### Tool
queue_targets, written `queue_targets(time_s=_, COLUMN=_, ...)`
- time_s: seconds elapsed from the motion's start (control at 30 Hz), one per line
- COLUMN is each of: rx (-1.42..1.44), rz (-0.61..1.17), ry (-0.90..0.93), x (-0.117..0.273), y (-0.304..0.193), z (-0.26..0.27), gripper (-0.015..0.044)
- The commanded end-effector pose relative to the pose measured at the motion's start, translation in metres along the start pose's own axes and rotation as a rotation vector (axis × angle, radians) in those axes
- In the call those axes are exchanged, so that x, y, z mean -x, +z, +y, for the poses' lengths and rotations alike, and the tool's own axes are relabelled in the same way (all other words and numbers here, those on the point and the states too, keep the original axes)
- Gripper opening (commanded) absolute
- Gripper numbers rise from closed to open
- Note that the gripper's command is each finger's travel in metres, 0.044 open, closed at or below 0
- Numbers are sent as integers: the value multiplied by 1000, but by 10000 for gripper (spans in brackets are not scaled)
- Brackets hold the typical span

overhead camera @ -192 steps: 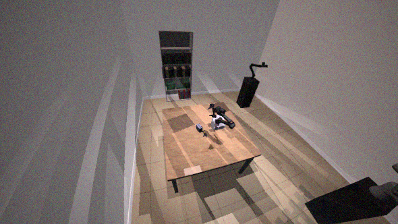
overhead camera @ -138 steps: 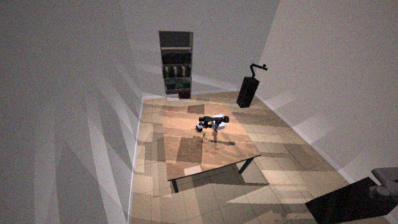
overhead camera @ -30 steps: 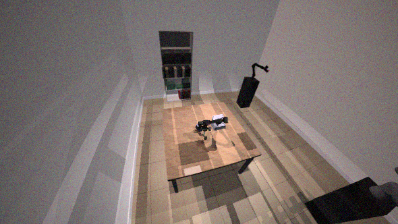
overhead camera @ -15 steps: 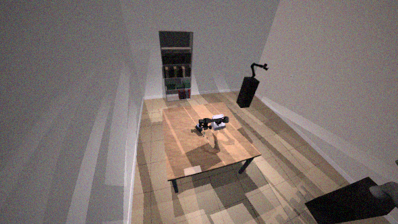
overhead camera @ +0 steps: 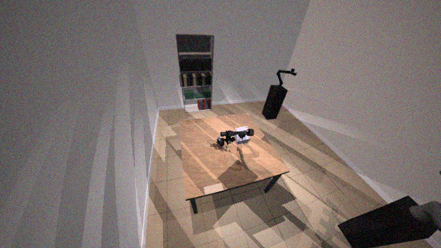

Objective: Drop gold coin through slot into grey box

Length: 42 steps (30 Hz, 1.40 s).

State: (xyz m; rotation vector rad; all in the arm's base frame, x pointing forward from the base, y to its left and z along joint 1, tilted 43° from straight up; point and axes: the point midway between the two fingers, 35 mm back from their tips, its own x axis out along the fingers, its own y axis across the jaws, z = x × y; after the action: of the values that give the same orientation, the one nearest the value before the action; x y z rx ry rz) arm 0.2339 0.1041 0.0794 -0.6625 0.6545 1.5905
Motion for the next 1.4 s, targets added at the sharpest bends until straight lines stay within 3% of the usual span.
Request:
queue_targets(time_s=0.0, rx=131, rz=3, ry=4, x=0, y=-1, z=3, gripper=0)
queue_targets(time_s=0.23, rx=320, rz=3, ry=4, x=0, y=-1, z=6, gripper=0)
queue_targets(time_s=1.37, rx=314, rz=15, ry=-1, x=3, y=-62, z=-36, gripper=0)
